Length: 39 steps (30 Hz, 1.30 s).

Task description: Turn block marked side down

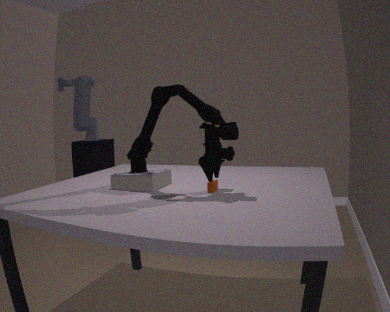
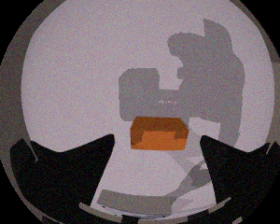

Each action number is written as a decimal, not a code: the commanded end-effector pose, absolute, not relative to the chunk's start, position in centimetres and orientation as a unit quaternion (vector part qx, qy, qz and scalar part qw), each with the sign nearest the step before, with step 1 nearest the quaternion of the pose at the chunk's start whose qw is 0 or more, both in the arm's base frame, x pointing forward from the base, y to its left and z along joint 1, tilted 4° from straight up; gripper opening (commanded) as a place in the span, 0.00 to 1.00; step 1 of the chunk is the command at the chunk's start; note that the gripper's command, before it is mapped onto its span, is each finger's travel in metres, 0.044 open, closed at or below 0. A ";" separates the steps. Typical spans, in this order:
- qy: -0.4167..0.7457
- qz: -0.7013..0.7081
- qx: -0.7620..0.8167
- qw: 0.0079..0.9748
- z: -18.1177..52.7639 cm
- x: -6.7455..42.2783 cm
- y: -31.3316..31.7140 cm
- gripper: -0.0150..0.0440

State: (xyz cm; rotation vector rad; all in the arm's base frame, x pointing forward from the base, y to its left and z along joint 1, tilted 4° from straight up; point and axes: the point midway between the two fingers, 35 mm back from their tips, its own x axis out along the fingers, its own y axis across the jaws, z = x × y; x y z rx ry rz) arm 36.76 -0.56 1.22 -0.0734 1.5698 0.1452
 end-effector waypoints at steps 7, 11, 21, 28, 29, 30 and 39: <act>0.712 0.062 -0.032 0.698 -1.0 36.4 -0.5 1.00; 0.712 0.062 -0.032 0.698 -1.1 36.4 -0.5 1.00; 0.712 0.062 -0.032 0.698 -1.1 36.4 -0.5 0.69; 0.712 0.062 -0.032 0.698 -1.1 36.4 -0.5 0.61; 0.712 0.062 -0.032 0.698 -1.1 36.4 -0.5 0.60; 0.712 0.062 -0.032 0.698 -1.1 36.4 -0.5 0.59; 0.712 0.062 -0.032 0.698 -1.0 36.4 -0.6 0.45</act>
